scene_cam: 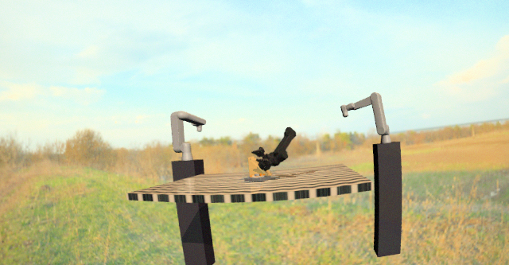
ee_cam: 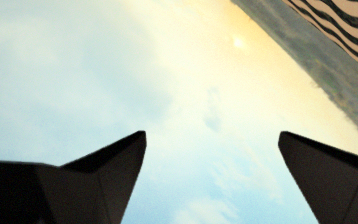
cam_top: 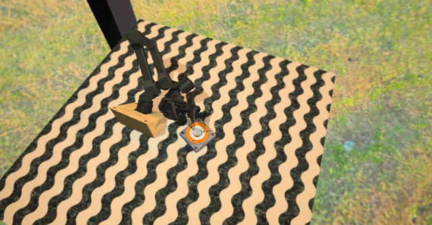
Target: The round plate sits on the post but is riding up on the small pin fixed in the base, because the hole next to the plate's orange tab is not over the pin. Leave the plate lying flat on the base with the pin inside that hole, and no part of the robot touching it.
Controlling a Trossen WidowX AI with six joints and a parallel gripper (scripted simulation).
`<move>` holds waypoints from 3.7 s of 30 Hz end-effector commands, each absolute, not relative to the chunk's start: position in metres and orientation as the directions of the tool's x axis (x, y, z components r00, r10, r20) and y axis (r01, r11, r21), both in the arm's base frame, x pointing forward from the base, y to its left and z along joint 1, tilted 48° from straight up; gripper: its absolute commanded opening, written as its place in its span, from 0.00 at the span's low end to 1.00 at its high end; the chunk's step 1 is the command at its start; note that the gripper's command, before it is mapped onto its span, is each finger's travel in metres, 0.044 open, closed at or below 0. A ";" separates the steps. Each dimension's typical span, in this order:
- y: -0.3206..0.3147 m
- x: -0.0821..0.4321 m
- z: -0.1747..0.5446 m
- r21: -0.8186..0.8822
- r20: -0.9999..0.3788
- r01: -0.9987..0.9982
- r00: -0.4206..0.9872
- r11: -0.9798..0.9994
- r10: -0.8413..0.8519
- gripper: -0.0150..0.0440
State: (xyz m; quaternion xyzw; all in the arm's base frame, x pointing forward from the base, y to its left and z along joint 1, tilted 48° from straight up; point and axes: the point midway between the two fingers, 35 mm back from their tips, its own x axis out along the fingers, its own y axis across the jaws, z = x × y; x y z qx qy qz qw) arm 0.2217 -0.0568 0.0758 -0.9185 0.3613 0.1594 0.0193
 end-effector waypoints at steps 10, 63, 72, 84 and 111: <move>-0.040 0.270 0.048 -0.248 -0.689 -0.775 0.563 -0.581 -0.457 0.49; 0.008 0.334 0.036 0.732 -0.680 -0.049 0.013 0.679 0.734 0.25; 0.013 0.331 0.040 0.733 -0.679 -0.048 0.013 0.679 0.734 0.25; 0.022 0.324 0.049 0.733 -0.679 -0.048 0.012 0.679 0.734 0.25; 0.031 0.309 0.058 0.733 -0.678 -0.047 0.012 0.678 0.735 0.25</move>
